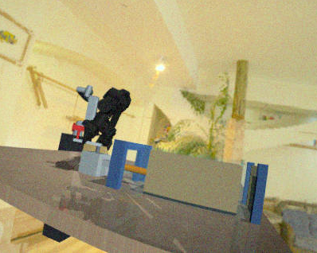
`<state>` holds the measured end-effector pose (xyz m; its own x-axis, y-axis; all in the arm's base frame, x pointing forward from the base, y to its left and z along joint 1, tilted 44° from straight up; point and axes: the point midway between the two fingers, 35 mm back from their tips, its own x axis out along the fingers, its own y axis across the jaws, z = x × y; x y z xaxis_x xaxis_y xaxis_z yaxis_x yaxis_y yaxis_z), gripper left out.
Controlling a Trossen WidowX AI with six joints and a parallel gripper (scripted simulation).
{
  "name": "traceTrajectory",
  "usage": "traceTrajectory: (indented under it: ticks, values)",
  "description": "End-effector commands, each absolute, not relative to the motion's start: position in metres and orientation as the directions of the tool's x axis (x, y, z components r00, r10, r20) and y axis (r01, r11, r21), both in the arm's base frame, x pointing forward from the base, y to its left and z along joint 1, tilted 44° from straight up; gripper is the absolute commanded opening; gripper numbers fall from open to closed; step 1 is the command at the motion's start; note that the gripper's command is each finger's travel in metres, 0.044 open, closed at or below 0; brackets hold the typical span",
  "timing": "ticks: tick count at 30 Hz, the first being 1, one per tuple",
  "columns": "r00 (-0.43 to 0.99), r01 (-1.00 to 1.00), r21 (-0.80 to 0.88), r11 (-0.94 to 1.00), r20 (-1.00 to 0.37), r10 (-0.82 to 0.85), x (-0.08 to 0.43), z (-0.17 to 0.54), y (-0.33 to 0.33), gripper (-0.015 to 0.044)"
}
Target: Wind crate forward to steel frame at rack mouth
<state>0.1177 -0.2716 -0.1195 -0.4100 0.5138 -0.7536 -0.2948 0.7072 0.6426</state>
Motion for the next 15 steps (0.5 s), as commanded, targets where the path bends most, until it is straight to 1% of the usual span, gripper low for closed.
traceTrajectory:
  ticks: [1, 15]
  values:
    - [-0.409, -0.293, 0.640, 0.711, -0.756, 0.512, 0.1179, -0.1201, -0.2713, 0.0000]
    - [-0.409, -0.292, 0.640, 0.711, -0.755, 0.512, 0.1178, -0.1229, -0.2686, 0.0000]
